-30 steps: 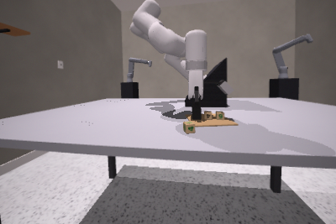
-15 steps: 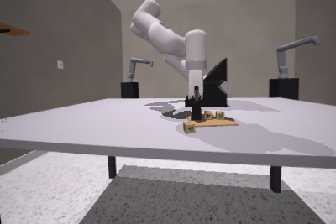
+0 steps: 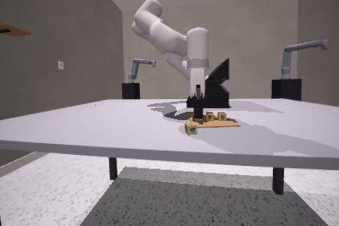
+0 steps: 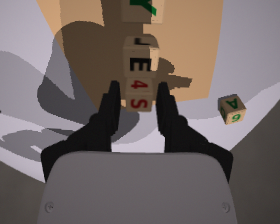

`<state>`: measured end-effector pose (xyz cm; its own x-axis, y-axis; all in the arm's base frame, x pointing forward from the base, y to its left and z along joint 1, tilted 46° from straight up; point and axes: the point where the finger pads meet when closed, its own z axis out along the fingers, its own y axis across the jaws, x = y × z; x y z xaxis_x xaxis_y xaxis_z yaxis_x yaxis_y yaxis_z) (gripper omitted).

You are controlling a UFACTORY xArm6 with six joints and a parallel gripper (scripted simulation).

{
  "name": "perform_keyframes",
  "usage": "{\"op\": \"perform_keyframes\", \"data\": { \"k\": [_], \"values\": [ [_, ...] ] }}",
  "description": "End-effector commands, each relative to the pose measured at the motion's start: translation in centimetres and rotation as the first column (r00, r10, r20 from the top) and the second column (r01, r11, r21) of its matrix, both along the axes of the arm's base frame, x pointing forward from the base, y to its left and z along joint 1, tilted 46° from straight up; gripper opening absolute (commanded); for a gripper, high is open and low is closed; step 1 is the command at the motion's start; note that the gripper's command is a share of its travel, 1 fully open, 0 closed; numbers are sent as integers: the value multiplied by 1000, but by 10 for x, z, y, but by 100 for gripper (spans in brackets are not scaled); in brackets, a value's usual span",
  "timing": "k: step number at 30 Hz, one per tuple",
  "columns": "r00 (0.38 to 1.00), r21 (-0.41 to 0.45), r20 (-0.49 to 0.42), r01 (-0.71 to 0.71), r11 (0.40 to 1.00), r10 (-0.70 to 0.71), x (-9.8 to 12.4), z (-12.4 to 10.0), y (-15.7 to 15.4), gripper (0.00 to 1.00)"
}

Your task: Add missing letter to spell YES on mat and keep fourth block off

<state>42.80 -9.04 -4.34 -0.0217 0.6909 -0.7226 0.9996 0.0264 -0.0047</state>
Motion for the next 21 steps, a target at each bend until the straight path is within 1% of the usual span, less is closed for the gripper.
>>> {"op": "perform_keyframes", "data": {
  "k": [1,7,9,14,17,21],
  "values": [
    [1000,1,3,-2,1000,2,1,11,11,42],
    [1000,1,3,-2,1000,2,1,33,35,42],
    [1000,1,3,-2,1000,2,1,33,35,42],
    [1000,1,3,-2,1000,2,0,49,52,42],
    [1000,1,3,-2,1000,2,0,55,58,42],
    [1000,1,3,-2,1000,2,0,58,60,42]
  ]
}}
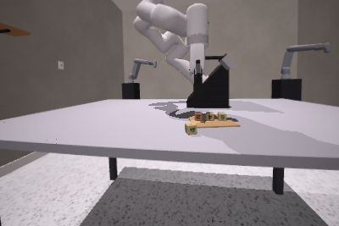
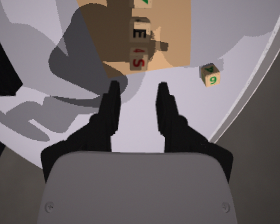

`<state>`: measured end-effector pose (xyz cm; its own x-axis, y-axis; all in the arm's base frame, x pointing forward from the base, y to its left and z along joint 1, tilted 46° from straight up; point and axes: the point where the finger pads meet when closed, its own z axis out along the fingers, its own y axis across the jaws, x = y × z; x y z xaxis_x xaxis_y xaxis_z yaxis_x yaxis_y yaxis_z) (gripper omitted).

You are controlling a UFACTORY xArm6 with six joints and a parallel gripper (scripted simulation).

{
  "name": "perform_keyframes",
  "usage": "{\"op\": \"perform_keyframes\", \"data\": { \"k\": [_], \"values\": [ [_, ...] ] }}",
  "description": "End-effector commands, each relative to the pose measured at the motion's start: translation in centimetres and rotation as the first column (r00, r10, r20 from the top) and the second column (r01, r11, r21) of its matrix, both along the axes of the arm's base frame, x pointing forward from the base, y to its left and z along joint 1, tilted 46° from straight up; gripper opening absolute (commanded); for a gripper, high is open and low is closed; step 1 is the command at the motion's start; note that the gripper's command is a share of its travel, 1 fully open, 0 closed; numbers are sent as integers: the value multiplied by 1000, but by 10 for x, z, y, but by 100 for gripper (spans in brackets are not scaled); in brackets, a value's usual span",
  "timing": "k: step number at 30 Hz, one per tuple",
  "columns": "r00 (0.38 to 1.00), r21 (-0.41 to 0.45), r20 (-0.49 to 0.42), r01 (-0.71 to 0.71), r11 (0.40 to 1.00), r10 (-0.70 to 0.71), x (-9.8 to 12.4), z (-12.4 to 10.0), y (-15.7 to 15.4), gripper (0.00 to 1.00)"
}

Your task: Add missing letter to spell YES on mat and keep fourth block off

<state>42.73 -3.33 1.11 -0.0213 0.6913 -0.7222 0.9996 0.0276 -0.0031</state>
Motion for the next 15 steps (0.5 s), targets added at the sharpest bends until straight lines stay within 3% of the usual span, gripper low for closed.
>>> {"op": "perform_keyframes", "data": {
  "k": [1,2,15],
  "values": [
    [1000,0,2,-1,1000,1,1,3,3,42],
    [1000,0,2,-1,1000,1,1,3,3,100],
    [1000,0,2,-1,1000,1,1,3,3,100]
  ]
}}
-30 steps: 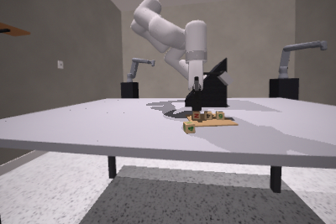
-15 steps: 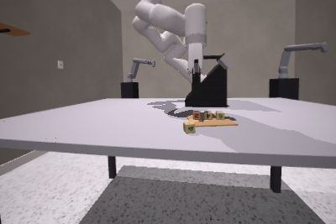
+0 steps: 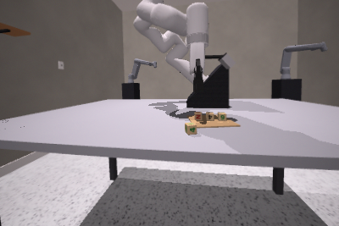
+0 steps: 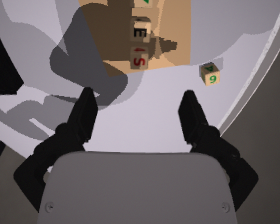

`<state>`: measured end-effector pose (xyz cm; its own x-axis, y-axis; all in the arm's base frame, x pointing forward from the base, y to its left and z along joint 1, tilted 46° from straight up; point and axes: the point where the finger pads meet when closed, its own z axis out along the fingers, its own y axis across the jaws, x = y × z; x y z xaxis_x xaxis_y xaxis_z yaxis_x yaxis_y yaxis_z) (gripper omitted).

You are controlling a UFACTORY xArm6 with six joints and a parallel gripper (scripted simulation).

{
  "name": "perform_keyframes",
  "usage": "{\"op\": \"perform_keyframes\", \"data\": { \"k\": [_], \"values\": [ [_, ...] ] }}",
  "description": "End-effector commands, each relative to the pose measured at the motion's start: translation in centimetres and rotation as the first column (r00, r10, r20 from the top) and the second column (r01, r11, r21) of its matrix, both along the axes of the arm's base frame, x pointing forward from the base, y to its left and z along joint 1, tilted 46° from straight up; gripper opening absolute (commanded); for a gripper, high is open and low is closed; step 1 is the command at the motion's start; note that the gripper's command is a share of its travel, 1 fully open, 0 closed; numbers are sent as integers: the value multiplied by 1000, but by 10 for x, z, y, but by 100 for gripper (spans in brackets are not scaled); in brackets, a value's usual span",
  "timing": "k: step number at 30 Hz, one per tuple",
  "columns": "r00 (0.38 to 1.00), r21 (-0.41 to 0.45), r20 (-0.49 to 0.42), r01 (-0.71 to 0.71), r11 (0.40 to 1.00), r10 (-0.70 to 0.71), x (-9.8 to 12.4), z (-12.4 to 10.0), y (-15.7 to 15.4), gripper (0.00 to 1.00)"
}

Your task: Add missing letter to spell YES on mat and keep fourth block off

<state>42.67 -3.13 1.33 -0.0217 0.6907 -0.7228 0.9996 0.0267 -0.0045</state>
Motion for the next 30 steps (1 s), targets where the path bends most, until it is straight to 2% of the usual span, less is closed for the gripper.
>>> {"op": "perform_keyframes", "data": {
  "k": [1,15,24,30],
  "values": [
    [1000,1,3,-2,1000,2,1,1,1,100],
    [1000,1,3,-2,1000,2,1,6,6,100],
    [1000,1,3,-2,1000,2,1,26,27,100],
    [1000,1,3,-2,1000,2,0,47,49,100]
  ]
}}
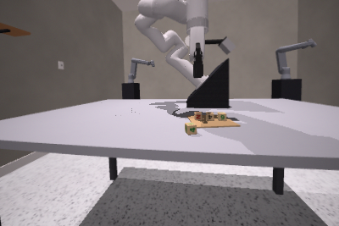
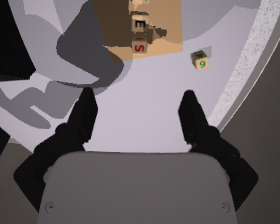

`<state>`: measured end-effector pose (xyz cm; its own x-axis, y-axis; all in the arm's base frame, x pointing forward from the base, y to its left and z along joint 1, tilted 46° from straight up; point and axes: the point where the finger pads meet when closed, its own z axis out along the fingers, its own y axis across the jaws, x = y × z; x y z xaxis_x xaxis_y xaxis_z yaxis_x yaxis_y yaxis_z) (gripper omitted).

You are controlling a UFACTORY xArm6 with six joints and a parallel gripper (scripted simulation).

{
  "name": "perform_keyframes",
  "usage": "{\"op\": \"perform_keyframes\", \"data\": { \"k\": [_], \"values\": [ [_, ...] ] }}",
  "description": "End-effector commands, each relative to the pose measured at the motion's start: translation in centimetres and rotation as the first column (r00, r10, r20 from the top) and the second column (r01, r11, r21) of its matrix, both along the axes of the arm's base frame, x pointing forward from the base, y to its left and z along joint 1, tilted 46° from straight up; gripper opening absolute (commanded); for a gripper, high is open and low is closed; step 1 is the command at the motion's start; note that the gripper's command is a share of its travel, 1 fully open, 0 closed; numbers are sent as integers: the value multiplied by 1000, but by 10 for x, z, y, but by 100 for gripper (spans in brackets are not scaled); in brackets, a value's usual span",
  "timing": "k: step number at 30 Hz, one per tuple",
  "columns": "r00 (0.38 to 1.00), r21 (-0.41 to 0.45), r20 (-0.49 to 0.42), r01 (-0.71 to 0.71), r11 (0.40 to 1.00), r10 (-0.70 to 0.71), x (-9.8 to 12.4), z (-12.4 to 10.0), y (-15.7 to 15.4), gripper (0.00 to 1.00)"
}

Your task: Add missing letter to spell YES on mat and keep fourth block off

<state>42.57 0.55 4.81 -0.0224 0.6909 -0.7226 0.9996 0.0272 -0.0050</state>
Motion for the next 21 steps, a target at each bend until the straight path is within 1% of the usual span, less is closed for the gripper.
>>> {"op": "perform_keyframes", "data": {
  "k": [1,7,21],
  "values": [
    [1000,1,3,-1,1000,1,1,15,15,100],
    [1000,1,3,-1,1000,1,1,24,24,100],
    [1000,1,3,-1,1000,1,1,24,25,100]
  ]
}}
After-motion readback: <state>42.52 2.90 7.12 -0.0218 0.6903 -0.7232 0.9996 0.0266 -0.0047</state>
